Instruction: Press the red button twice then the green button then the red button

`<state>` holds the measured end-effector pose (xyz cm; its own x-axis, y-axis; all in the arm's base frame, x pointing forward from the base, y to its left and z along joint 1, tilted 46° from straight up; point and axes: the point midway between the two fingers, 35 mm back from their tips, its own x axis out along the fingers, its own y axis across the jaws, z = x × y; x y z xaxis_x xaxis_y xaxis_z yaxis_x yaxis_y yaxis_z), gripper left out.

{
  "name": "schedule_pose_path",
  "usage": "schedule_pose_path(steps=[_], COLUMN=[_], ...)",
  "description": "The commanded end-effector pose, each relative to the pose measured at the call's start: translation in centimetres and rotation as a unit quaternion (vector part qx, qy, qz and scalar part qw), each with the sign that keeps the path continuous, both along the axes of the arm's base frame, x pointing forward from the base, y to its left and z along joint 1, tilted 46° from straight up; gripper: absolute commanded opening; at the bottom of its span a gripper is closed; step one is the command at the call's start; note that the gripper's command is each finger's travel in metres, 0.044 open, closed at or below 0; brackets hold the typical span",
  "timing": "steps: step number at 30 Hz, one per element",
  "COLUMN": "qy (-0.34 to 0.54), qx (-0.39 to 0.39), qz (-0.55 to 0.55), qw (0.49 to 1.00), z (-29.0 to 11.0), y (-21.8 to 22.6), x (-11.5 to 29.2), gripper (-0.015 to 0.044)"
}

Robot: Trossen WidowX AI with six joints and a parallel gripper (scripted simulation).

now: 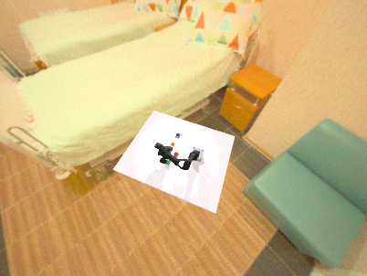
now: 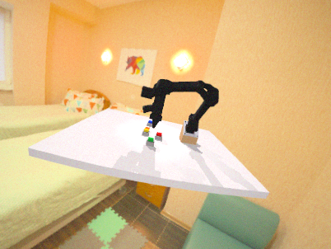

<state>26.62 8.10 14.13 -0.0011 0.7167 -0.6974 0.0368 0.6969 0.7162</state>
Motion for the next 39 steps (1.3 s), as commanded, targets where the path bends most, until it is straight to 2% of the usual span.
schedule_pose_path(steps=[1,5,11,14,18,23,39], qy=[-0.002,-0.002,0.0,0.0,0.0,-0.001,-0.001], qx=[-0.001,-0.004,-0.008,-0.003,-0.004,-0.003,-0.003], qz=[0.0,0.0,-0.001,0.0,0.0,0.0,0.0], qw=[1.0,1.0,1.0,1.0,1.0,1.0,1.0], z=[1.5,0.8,-5.3,-6.6,-6.8,-10.7,-12.1], y=[-1.6,-2.3,-8.4,-9.4,-9.2,-5.2,-3.8], x=[0.0,-0.2,-3.9,-5.2,-5.2,-5.2,-5.2], gripper=[0.002,0.002,0.002,0.002,0.002,0.002,0.002])
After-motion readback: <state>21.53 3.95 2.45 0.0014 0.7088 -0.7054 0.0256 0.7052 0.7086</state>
